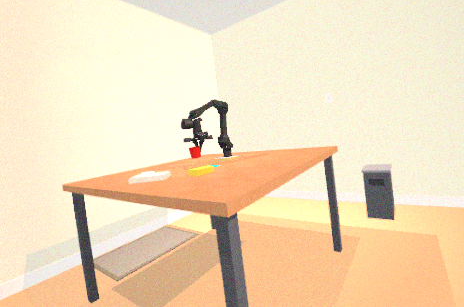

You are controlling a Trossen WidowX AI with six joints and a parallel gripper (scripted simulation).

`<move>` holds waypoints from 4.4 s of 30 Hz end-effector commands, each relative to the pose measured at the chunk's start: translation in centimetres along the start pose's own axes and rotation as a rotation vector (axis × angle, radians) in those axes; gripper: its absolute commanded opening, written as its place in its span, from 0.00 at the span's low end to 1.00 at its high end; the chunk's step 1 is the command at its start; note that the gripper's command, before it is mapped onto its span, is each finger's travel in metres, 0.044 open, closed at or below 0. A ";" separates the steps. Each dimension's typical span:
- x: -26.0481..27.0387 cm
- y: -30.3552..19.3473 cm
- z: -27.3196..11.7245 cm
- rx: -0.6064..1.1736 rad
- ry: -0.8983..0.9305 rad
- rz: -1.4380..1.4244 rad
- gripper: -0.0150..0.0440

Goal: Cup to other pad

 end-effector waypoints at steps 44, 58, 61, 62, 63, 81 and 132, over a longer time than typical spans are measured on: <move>1.3 9.0 -0.3 -0.008 0.002 0.008 0.25; 1.8 12.1 -0.5 -0.011 0.002 0.008 0.25; 2.0 12.8 -0.5 -0.012 0.003 0.008 0.25; 2.0 13.0 -0.5 -0.012 0.003 0.008 0.25; 2.1 13.3 -0.6 -0.012 0.003 0.008 0.25; 2.6 15.8 -0.2 -0.015 0.003 0.008 0.25; 2.5 15.9 4.3 -0.014 -0.003 0.001 0.25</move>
Point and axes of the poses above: the point midway between the two fingers, 35 mm back from their tips, its own z axis out along the fingers, its own x axis across the jaws, y = z × x, the point moved 7 cm from there along -z, back along the fingers, and after that the axes turned 2 degrees about -z, right-handed, at the moved point
